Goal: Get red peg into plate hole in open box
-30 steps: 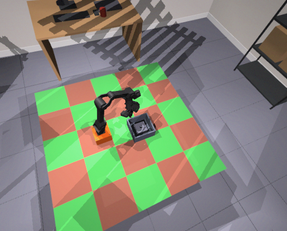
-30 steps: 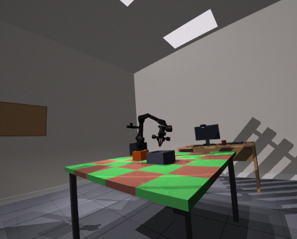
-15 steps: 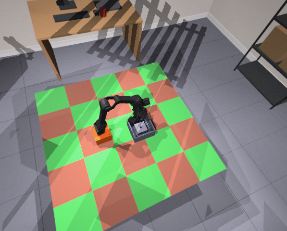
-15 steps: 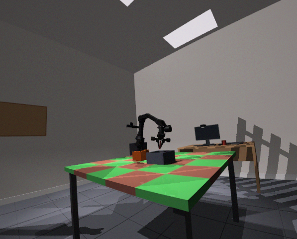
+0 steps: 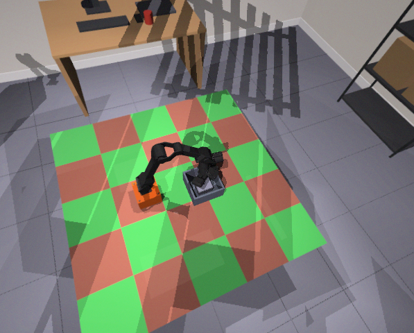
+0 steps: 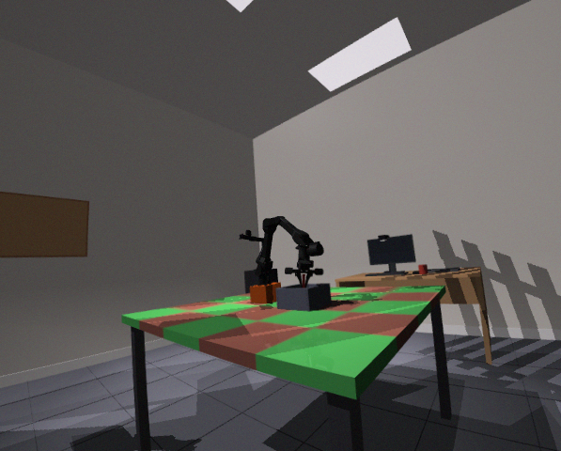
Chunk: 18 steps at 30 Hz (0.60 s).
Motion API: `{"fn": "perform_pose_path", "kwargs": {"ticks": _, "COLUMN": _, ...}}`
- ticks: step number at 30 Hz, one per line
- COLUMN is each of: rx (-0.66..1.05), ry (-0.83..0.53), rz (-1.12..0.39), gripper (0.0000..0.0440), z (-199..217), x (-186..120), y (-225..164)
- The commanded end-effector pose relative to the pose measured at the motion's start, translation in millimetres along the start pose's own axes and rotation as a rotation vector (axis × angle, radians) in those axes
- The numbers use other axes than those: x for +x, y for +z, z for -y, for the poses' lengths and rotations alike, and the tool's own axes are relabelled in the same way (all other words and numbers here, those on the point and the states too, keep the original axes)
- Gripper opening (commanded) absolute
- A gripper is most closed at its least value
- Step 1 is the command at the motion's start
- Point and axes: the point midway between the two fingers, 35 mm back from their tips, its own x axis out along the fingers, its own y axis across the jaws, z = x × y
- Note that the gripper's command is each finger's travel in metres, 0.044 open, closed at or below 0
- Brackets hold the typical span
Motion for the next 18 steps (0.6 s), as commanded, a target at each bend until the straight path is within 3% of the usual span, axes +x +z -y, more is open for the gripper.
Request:
{"fn": "perform_pose_path", "kwargs": {"ticks": 1, "rx": -0.042, "ry": 0.006, "rz": -0.048, "gripper": 0.0139, "z": 0.6, "x": 18.0, "y": -4.1}}
{"fn": "perform_pose_path", "kwargs": {"ticks": 5, "rx": -0.064, "ry": 0.025, "rz": -0.065, "gripper": 0.0192, "z": -2.4, "x": 26.0, "y": 1.9}}
{"fn": "perform_pose_path", "kwargs": {"ticks": 9, "rx": -0.06, "ry": 0.053, "rz": -0.075, "gripper": 0.0284, "z": -9.0, "x": 26.7, "y": 13.3}}
{"fn": "perform_pose_path", "kwargs": {"ticks": 18, "rx": -0.071, "ry": 0.132, "rz": -0.094, "gripper": 0.0438, "z": -33.4, "x": 16.8, "y": 40.2}}
